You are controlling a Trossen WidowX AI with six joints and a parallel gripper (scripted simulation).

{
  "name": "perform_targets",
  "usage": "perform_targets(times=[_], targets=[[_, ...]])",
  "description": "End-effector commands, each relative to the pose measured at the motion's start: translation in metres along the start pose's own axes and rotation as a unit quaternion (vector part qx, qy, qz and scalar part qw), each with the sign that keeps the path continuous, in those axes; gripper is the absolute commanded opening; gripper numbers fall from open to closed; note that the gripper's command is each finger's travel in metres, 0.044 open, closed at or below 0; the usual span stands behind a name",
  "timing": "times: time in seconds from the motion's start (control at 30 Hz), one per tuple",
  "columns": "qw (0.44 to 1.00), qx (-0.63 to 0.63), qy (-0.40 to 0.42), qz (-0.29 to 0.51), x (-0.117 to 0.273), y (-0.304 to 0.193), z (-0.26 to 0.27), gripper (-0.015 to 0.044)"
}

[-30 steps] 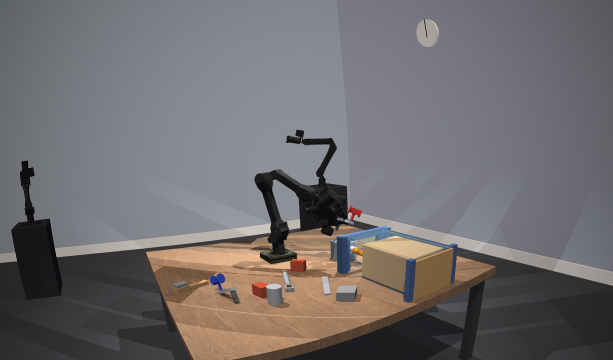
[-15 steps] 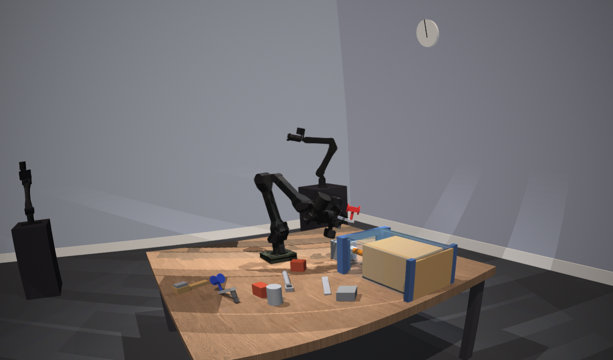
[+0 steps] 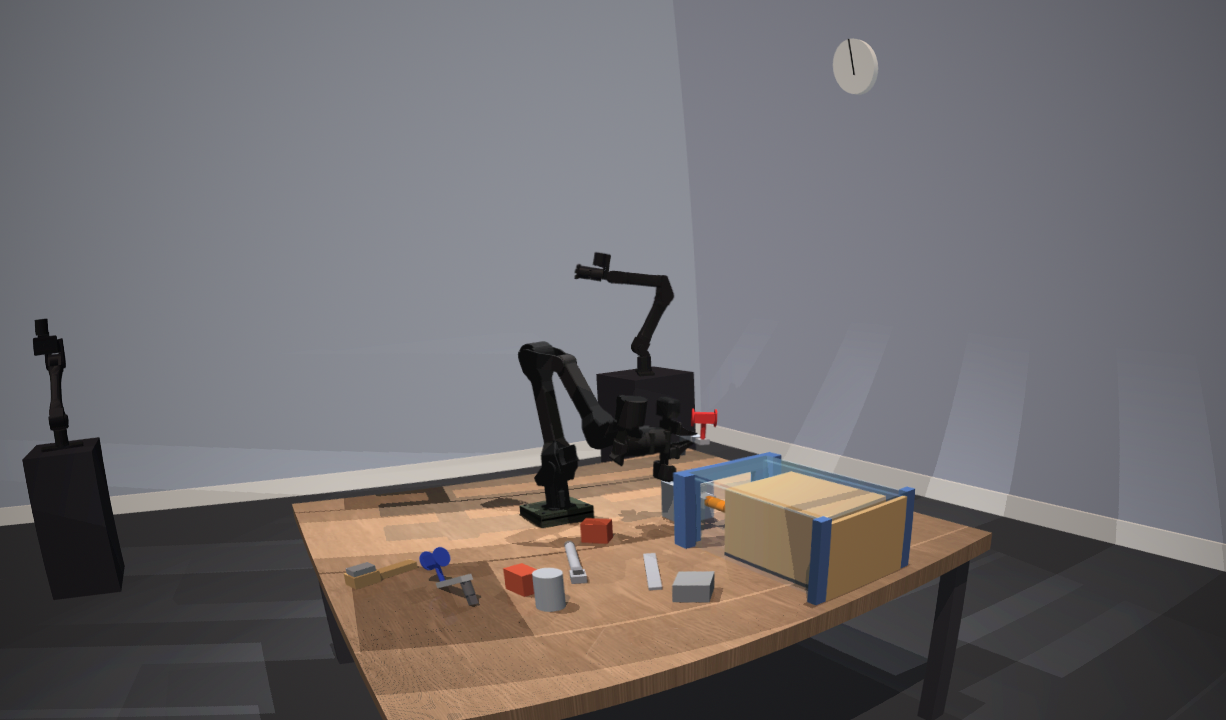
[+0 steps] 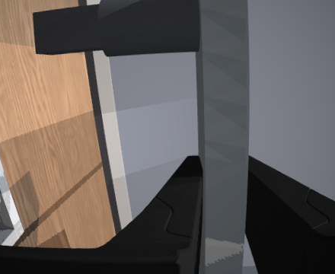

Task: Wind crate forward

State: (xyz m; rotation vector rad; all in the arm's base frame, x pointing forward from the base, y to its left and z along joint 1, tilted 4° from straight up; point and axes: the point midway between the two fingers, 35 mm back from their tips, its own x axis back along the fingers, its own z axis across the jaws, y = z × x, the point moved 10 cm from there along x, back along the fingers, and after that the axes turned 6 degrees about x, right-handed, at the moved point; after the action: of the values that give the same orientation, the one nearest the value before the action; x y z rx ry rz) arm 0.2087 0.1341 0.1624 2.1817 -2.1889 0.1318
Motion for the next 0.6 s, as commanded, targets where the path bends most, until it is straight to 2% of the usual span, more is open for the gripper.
perform_targets(times=[0.0,0.27,0.57], targets=[[1.000,0.002,-0.029,-0.004,0.002,0.003,0.003,0.0000],[1.000,0.000,-0.023,-0.002,0.002,0.000,0.004,0.0000],[1.000,0.002,-0.021,-0.002,0.019,-0.038,0.018,0.0000]])
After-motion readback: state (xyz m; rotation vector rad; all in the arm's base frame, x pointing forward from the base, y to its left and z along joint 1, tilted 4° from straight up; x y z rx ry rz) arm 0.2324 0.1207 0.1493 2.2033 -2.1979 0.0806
